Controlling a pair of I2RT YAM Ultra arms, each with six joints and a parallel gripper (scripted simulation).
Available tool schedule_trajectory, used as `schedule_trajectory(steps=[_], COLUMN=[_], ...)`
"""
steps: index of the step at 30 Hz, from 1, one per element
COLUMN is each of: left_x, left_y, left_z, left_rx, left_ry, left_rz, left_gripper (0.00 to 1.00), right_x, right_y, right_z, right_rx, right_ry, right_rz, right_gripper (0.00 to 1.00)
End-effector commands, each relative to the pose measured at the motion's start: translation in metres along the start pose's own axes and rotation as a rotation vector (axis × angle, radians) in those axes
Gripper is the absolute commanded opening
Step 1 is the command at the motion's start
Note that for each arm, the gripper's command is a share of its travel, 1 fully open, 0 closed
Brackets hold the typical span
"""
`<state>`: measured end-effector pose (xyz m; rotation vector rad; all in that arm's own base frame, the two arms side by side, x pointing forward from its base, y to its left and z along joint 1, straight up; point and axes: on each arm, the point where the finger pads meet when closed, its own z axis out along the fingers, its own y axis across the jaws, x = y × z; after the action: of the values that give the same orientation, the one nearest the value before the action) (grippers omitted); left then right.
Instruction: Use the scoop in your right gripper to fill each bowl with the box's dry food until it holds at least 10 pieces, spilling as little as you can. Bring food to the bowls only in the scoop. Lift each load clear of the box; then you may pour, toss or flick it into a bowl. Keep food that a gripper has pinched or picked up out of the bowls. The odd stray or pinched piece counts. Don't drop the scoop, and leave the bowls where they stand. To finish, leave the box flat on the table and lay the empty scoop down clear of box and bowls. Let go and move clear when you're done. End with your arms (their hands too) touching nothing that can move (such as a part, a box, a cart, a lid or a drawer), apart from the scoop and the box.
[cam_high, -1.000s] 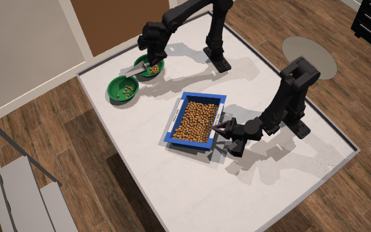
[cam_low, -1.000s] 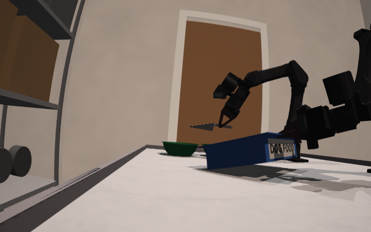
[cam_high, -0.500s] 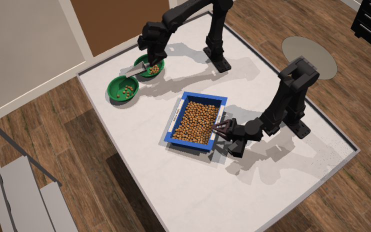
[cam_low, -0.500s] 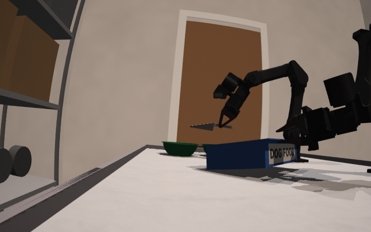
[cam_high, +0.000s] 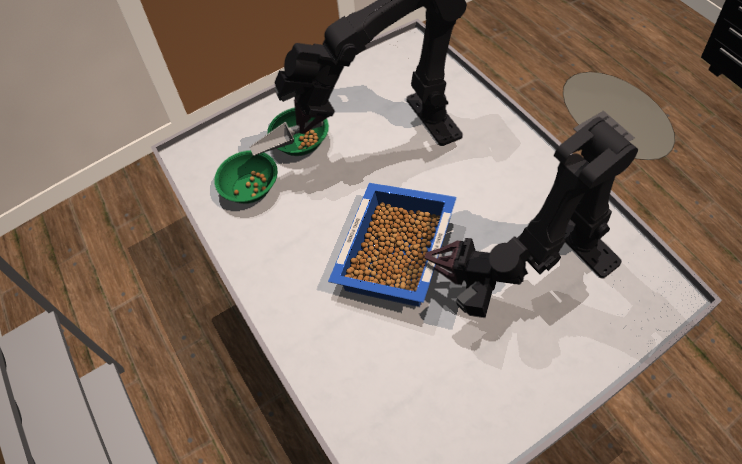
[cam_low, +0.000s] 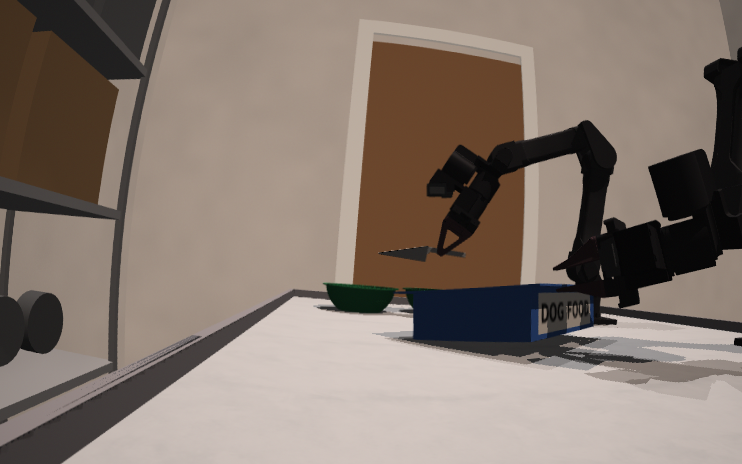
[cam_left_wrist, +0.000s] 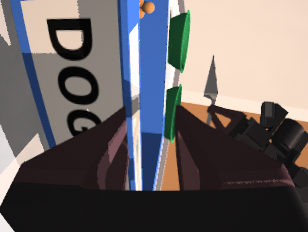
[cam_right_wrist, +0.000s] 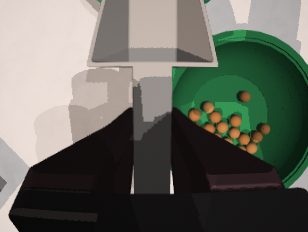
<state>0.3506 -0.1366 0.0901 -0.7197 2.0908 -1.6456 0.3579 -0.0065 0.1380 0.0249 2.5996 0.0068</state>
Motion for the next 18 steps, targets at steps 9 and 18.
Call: schedule_trajectory(steps=[9,18], left_x=[-0.002,0.001], left_y=[-0.001,-0.004], left_z=[-0.003,-0.002], left_rx=[0.038,0.055], left_ry=[-0.004,0.006], left_rz=[0.051,0.069], left_gripper=[0.26,0.26], right_x=[-0.024,-0.024], right_y=[-0.001,-0.001], right_z=[-0.012,-0.012], right_rx=[-0.001,-0.001], right_ry=[-0.087,-0.087], right_rz=[0.001,0.001], right_gripper=[0.00,0.00])
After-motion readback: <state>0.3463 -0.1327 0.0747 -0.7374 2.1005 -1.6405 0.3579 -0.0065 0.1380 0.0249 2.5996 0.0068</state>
